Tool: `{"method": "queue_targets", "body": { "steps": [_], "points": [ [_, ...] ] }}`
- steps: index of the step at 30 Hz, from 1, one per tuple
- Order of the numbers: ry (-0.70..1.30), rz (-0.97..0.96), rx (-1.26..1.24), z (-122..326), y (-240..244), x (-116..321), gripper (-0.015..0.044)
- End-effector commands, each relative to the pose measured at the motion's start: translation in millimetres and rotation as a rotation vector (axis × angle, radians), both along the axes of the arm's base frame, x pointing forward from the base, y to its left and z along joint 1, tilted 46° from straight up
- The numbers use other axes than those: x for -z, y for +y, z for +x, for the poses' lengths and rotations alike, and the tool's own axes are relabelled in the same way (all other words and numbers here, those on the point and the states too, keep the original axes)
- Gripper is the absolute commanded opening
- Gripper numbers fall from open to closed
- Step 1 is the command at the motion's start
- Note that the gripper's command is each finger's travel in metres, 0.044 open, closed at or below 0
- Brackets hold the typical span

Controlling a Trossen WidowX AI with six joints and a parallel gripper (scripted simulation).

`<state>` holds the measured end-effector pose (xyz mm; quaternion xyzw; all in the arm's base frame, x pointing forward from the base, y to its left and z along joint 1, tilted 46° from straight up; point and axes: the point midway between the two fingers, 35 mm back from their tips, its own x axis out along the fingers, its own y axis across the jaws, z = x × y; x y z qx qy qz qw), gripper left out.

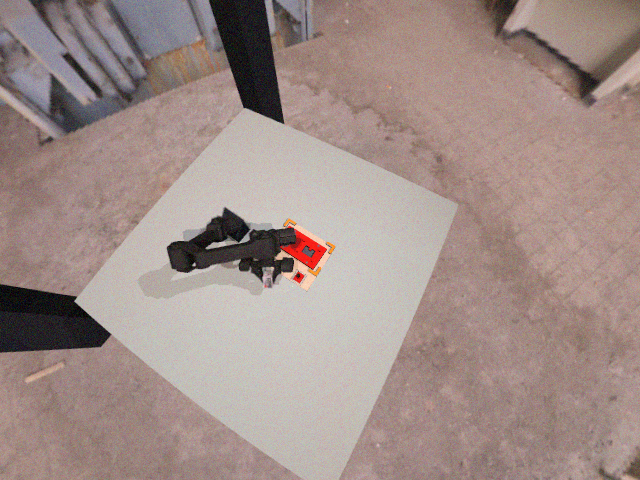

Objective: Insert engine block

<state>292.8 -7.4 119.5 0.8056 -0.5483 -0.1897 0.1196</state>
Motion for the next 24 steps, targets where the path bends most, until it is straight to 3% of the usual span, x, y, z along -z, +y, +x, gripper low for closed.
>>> {"method": "queue_targets", "body": {
  "steps": [1, 24],
  "points": [
    [-0.029, -0.042, -0.042, -0.5, -0.7, 2.2, 0.0],
    [-0.029, -0.043, -0.042, -1.4, -31.1, 31.1, 0.0]
  ]
}}
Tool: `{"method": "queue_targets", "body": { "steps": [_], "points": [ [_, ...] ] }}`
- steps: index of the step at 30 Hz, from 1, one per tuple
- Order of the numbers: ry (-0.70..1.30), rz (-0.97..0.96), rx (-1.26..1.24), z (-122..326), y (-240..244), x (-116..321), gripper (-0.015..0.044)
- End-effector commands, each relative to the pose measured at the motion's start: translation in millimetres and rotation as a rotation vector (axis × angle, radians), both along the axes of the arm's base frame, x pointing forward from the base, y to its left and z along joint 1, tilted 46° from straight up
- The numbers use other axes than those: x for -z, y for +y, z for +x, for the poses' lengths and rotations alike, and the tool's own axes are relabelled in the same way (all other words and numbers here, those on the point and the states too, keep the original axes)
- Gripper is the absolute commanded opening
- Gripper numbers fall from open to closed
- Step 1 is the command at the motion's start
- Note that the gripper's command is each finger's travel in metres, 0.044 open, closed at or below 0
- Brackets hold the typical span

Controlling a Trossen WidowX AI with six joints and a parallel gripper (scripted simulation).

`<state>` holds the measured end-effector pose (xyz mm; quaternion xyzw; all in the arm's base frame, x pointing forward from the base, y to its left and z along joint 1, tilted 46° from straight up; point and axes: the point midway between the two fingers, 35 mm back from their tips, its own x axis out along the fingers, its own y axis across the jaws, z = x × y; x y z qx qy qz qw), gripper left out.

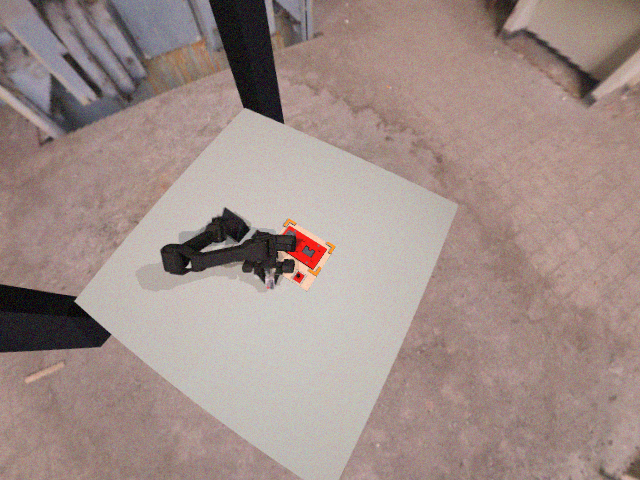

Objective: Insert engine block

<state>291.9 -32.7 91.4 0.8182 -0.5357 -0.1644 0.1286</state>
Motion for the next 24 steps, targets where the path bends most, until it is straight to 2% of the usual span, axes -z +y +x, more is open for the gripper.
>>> {"method": "queue_targets", "body": {
  "steps": [1, 24],
  "points": [
    [0.003, -0.009, 0.002, -0.6, -7.0, 4.2, 0.0],
    [0.003, -0.011, 0.002, -0.6, -31.4, 27.9, 0.0]
  ]
}}
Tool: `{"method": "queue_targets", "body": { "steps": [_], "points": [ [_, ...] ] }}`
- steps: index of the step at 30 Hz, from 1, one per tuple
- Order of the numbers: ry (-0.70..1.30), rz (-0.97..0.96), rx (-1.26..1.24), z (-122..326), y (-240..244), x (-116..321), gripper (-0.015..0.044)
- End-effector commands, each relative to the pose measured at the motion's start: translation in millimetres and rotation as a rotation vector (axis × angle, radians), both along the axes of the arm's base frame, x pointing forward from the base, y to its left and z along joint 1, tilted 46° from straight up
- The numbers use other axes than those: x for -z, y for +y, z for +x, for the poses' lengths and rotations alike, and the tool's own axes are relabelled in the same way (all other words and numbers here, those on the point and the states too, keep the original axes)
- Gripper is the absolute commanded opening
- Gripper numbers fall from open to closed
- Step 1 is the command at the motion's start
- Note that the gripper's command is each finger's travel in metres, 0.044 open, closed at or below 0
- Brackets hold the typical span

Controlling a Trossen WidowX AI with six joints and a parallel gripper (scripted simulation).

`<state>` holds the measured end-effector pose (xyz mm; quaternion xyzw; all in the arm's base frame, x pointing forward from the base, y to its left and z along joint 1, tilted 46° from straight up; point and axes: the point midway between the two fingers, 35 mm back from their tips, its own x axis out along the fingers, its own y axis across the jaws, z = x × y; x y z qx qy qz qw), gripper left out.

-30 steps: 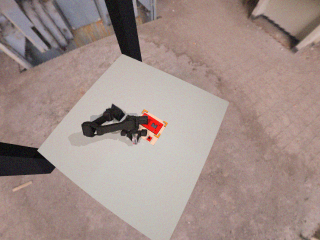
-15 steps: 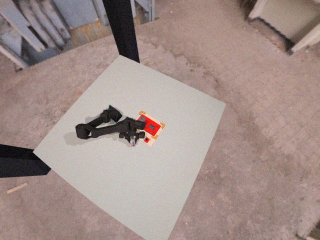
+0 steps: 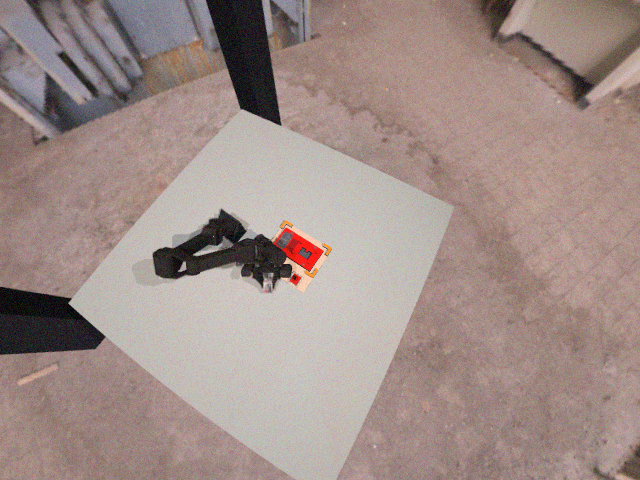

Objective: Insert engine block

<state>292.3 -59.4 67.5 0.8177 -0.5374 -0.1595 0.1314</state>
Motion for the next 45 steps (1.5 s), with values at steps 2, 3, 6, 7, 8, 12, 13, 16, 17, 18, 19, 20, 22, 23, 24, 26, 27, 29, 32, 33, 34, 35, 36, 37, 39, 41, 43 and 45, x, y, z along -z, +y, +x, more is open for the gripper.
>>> {"method": "queue_targets", "body": {
  "steps": [2, 3, 6, 7, 8, 12, 13, 16, 17, 18, 19, 20, 22, 23, 24, 26, 27, 29, 32, 33, 34, 35, 36, 37, 39, 41, 43, 45],
  "points": [
    [0.009, 0.0, 0.001, -1.1, -7.3, 6.5, 0.0],
    [0.009, 0.0, 0.001, -1.1, -8.3, 7.5, 0.0],
    [0.009, -0.001, 0.001, -1.1, -11.0, 10.1, 0.0],
    [0.009, -0.001, 0.001, -1.1, -11.9, 11.0, 0.0],
    [0.009, -0.001, 0.001, -1.1, -13.2, 12.2, 0.0],
    [0.009, -0.001, 0.001, -1.2, -17.3, 16.2, 0.0],
    [0.009, -0.001, 0.001, -1.3, -18.3, 17.1, 0.0],
    [0.009, -0.001, 0.001, -1.3, -21.7, 20.5, 0.0],
    [0.009, -0.001, 0.001, -1.3, -22.8, 21.5, 0.0],
    [0.009, -0.002, 0.001, -1.4, -23.7, 22.4, 0.0],
    [0.009, -0.002, 0.001, -1.4, -24.5, 23.2, 0.0],
    [0.009, -0.002, 0.001, -1.4, -25.5, 24.1, 0.0],
    [0.009, -0.002, 0.001, -1.4, -25.9, 24.5, 0.0],
    [0.009, -0.002, 0.001, -1.2, -25.3, 24.0, 0.0],
    [0.009, -0.001, 0.001, -1.0, -24.4, 23.2, 0.0],
    [-0.004, -0.004, -0.001, -0.1, -21.3, 20.4, 0.0052],
    [-0.004, -0.004, -0.001, -0.1, -21.3, 20.4, 0.0079],
    [-0.004, -0.004, -0.001, -0.1, -21.3, 20.4, 0.0131],
    [-0.004, -0.004, -0.001, -0.1, -21.3, 20.4, 0.021],
    [-0.004, -0.004, -0.001, -0.1, -21.3, 20.4, 0.0236],
    [-0.004, -0.004, -0.001, -0.1, -21.3, 20.4, 0.0263],
    [-0.004, -0.004, -0.001, -0.1, -21.3, 20.4, 0.0289],
    [-0.004, -0.004, -0.001, -0.1, -21.3, 20.4, 0.0315],
    [-0.004, -0.004, -0.001, -0.1, -21.3, 20.4, 0.0341],
    [-0.004, -0.004, -0.001, -0.1, -21.3, 20.4, 0.0394],
    [-0.004, -0.004, -0.001, -0.1, -21.3, 20.4, 0.044],
    [-0.004, -0.004, -0.001, -0.1, -21.3, 20.4, 0.044],
    [-0.004, -0.004, -0.001, -0.1, -21.3, 20.4, 0.044]
  ]
}}
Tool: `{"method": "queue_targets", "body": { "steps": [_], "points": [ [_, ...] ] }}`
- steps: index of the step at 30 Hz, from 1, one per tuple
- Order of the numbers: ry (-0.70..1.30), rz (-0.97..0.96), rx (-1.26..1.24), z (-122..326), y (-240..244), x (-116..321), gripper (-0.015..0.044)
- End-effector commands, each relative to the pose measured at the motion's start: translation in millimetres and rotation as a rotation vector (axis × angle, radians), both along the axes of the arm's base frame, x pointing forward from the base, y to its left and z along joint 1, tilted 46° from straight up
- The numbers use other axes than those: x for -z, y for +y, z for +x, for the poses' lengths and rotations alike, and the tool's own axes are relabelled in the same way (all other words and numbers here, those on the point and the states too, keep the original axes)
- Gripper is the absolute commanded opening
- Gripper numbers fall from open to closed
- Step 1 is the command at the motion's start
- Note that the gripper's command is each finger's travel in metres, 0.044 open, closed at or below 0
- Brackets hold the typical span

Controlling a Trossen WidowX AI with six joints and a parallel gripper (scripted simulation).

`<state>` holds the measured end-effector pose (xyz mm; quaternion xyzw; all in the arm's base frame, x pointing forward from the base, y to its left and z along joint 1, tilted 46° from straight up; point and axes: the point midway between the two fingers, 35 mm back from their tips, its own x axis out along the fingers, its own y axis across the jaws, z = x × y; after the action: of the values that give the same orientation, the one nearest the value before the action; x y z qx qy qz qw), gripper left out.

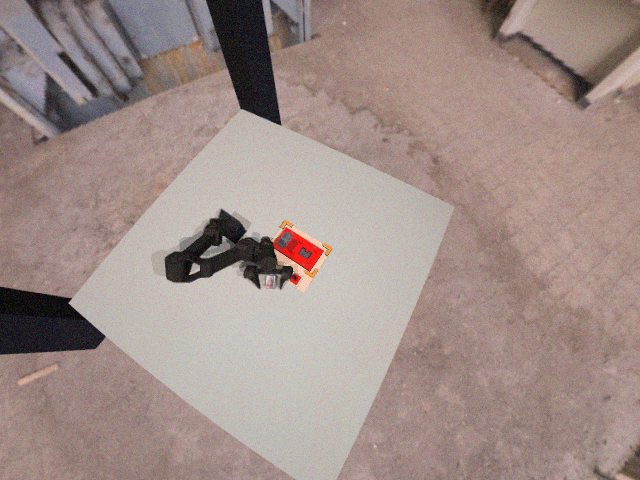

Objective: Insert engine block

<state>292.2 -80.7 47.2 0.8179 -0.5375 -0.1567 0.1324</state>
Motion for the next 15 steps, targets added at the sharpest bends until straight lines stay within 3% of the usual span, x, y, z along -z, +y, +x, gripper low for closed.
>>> {"method": "queue_targets", "body": {
  "steps": [1, 15],
  "points": [
    [0.0, 0.001, 0.0, 0.0, 0.0, 0.2, 0.044],
    [0.017, 0.022, 0.006, -9.3, 28.7, 9.2, 0.044]
  ]
}}
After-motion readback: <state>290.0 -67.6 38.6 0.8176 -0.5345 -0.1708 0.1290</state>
